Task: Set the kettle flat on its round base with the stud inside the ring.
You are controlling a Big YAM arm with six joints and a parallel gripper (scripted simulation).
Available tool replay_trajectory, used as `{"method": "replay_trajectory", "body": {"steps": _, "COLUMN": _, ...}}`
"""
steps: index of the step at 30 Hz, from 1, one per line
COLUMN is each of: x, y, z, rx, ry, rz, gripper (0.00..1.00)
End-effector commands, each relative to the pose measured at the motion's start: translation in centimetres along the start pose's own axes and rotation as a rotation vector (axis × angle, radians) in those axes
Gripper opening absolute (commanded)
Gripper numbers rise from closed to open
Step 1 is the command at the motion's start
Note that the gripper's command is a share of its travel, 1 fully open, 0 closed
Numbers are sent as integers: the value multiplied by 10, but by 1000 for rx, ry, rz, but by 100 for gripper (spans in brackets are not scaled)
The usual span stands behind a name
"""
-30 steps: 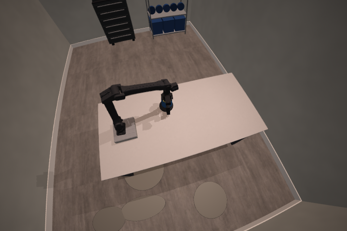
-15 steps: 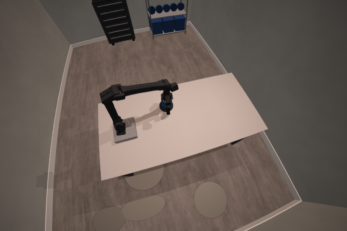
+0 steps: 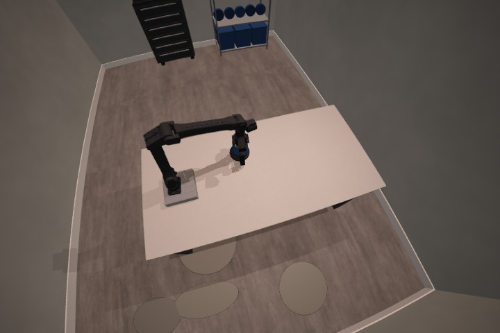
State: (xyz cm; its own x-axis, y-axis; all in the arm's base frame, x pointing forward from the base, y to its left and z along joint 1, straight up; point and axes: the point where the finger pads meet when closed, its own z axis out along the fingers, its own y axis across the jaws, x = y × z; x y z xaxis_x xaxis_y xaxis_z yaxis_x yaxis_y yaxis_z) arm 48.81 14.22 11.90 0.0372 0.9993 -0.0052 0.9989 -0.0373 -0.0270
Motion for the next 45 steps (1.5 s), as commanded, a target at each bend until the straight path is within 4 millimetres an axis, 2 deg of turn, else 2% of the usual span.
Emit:
{"method": "replay_trajectory", "body": {"steps": 1, "x": 4, "y": 14, "z": -37, "rx": -82, "ry": 30, "rz": 9, "gripper": 0}}
{"method": "replay_trajectory", "body": {"steps": 9, "x": 4, "y": 14, "z": -37, "rx": -82, "ry": 30, "rz": 9, "gripper": 0}}
{"method": "replay_trajectory", "body": {"steps": 14, "x": 3, "y": 11, "z": -29, "rx": -76, "ry": 28, "rz": 9, "gripper": 0}}
{"method": "replay_trajectory", "body": {"steps": 37, "x": 2, "y": 11, "z": -27, "rx": -73, "ry": 27, "rz": 9, "gripper": 0}}
{"method": "replay_trajectory", "body": {"steps": 38, "x": 4, "y": 14, "z": -32, "rx": -82, "ry": 30, "rz": 9, "gripper": 0}}
{"method": "replay_trajectory", "body": {"steps": 42, "x": 3, "y": 11, "z": -24, "rx": -73, "ry": 27, "rz": 9, "gripper": 0}}
{"method": "replay_trajectory", "body": {"steps": 45, "x": 4, "y": 14, "z": -28, "rx": -78, "ry": 28, "rz": 9, "gripper": 0}}
